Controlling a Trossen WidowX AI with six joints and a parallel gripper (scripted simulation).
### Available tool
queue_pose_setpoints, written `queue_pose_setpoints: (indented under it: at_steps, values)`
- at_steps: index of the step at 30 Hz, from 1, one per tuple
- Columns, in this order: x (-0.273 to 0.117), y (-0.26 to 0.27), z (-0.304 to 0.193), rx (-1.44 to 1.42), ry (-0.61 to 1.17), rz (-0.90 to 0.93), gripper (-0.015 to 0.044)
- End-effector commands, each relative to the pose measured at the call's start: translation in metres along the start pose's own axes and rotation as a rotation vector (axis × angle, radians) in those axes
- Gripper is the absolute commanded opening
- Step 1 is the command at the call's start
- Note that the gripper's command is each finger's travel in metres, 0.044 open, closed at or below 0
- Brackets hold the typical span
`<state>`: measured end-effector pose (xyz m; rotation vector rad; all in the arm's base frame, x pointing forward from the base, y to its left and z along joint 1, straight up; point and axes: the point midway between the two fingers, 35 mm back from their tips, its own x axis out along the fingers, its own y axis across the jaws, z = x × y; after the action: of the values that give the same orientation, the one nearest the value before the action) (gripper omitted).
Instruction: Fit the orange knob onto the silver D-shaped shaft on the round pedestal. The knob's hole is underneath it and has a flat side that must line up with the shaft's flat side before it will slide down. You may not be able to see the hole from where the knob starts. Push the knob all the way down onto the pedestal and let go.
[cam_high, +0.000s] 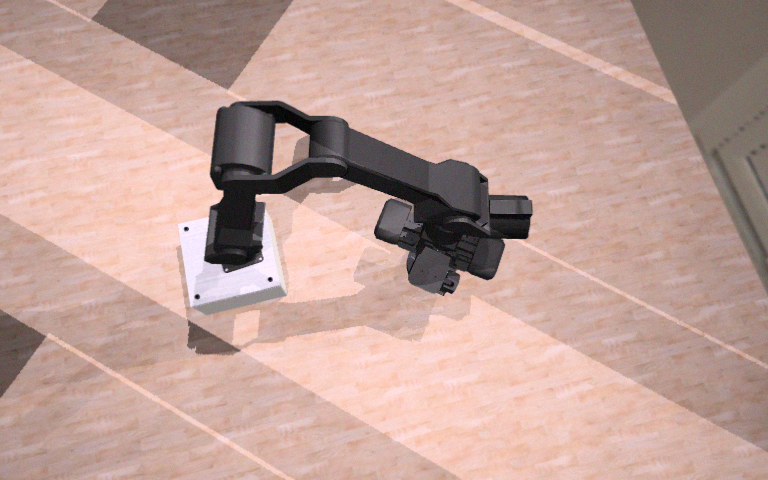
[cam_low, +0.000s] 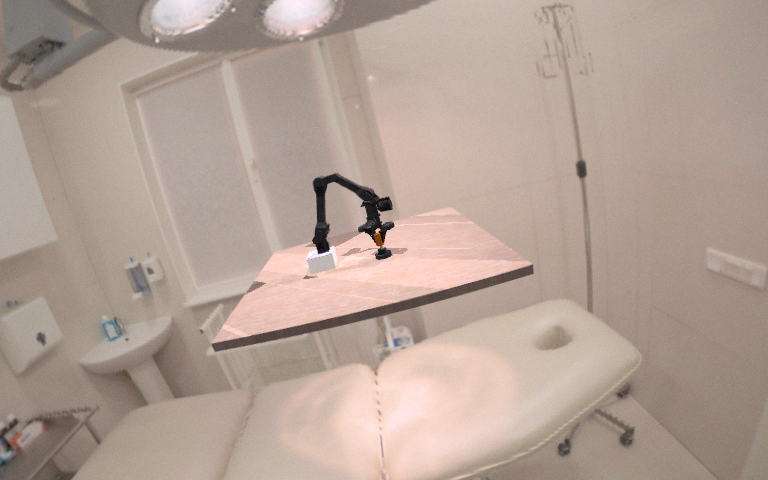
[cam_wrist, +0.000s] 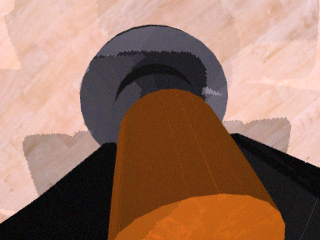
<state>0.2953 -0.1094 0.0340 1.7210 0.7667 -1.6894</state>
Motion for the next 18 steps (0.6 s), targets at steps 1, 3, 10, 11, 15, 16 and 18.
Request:
queue_pose_setpoints:
  at_steps: [1,3,10,11,15,16,18]
  values:
    - [0.0007,0.0039,-0.0016,0.007,0.001,0.004,0.0]
    - [0.0013,0.004,-0.0016,0.007,0.001,0.004,0.0]
    - [0.003,0.0032,-0.0014,0.007,0.001,0.004,0.0]
    - [0.0032,0.0031,-0.0013,0.007,0.001,0.004,0.0]
    - [0.0039,0.0025,-0.0011,0.007,0.001,0.004,0.0]
    - [0.0041,0.002,-0.0009,0.007,0.001,0.004,0.0]
    - [0.0037,0.0015,-0.0008,0.007,0.001,0.004,0.0]
